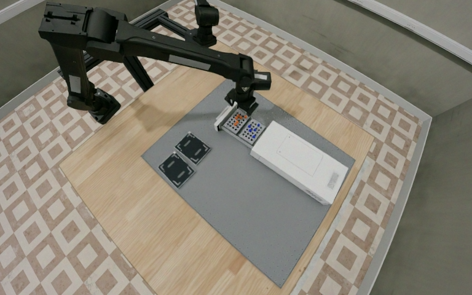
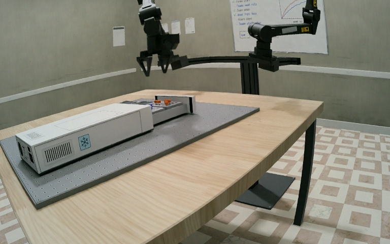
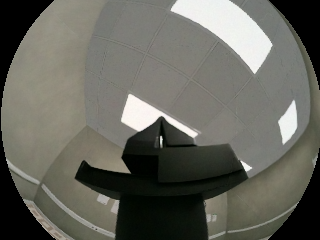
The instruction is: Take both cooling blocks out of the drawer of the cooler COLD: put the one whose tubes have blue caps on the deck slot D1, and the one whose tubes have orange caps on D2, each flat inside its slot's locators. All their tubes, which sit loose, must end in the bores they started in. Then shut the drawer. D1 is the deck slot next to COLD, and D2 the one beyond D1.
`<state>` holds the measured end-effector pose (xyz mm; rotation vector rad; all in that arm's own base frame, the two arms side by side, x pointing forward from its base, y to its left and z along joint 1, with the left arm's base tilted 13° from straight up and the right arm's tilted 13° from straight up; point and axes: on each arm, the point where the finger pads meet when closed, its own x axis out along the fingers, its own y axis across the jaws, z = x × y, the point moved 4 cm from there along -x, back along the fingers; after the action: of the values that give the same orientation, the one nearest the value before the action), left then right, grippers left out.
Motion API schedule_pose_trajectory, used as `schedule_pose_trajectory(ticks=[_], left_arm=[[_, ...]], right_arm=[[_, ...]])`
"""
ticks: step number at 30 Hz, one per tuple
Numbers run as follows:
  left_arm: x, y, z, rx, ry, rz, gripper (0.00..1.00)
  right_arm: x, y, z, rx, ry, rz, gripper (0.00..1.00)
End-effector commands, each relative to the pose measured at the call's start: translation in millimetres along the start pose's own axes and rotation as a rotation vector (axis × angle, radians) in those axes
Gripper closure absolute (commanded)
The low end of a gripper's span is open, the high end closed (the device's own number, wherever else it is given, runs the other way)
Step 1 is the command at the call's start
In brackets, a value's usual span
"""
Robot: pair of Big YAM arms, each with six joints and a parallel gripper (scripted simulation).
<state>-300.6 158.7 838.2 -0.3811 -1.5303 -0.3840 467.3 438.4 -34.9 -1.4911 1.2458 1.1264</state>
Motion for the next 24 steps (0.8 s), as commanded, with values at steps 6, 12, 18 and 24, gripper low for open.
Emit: schedule_pose_trajectory(ticks=[6,12,18,24], left_arm=[[7.9,1.2,-22.1,-0.002,0.035,-0.002,1.00],[7.9,1.2,-22.1,-0.002,0.035,-0.002,1.00],[7.9,1.2,-22.1,-0.002,0.035,-0.002,1.00],[7.9,1.2,-22.1,-0.002,0.035,-0.002,1.00]], right_arm=[[0.3,16.0,7.3,0.026,-0.041,-0.045,0.00],[22.8,21.2,2.4,0.026,-0.015,-0.014,0.00],[41.2,23.1,-2.5,0.029,-0.009,-0.007,0.00],[36.9,17.5,-0.4,0.030,-0.019,-0.019,0.00]])
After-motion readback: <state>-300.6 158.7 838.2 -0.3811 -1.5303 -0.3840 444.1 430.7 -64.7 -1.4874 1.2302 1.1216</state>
